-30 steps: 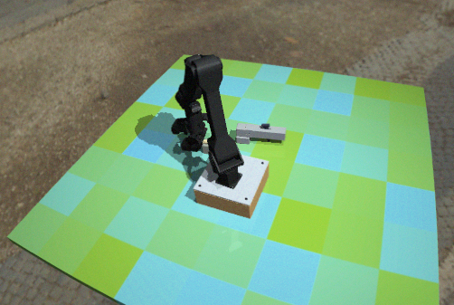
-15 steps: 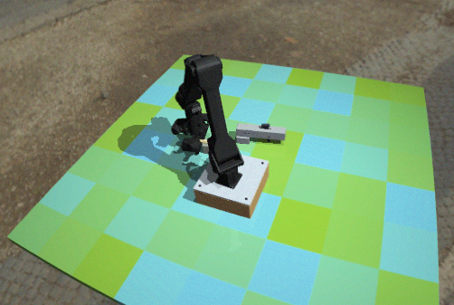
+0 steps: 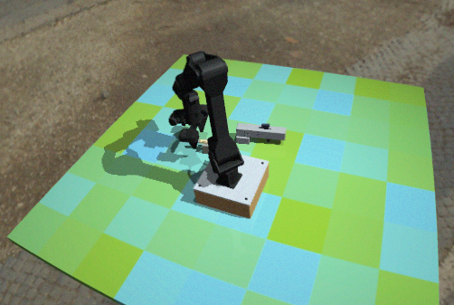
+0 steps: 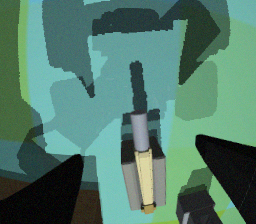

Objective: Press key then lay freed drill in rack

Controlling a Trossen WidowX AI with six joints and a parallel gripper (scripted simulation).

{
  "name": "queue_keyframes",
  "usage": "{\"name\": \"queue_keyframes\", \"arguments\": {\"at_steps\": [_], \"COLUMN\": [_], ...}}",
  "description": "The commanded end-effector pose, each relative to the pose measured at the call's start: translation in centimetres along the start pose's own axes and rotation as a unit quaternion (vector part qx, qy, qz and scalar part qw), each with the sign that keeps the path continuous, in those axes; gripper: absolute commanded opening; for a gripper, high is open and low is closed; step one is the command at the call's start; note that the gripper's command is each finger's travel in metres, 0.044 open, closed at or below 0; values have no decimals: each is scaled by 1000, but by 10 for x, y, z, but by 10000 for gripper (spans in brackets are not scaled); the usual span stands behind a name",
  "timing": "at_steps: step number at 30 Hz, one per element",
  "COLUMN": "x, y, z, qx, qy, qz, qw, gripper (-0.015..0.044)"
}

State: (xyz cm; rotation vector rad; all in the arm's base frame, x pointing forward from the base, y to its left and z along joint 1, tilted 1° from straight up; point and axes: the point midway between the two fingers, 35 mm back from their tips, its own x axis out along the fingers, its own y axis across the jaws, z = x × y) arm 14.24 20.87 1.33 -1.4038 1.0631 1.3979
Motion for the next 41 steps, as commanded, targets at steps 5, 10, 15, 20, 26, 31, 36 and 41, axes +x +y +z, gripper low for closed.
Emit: {"name": "queue_keyframes", "arguments": {"at_steps": [5,10,15,20,26,31,36,41], "x": [-34,-24,-25,-32,-43,-56,-70,-81], "y": [-3,0,15,48,103,172,254,335], "z": [1,28,86,142,195,233,252,247], "qx": [2,-96,-277,-439,-577,-672,-736,-760], "qy": [0,3,6,-4,-15,-23,-35,-71], "qz": [-3,-43,-128,-208,-290,-365,-435,-484], "qw": [1000,994,952,874,763,644,518,427], "gripper": [440,440,440,440,440,440,440,440]}}
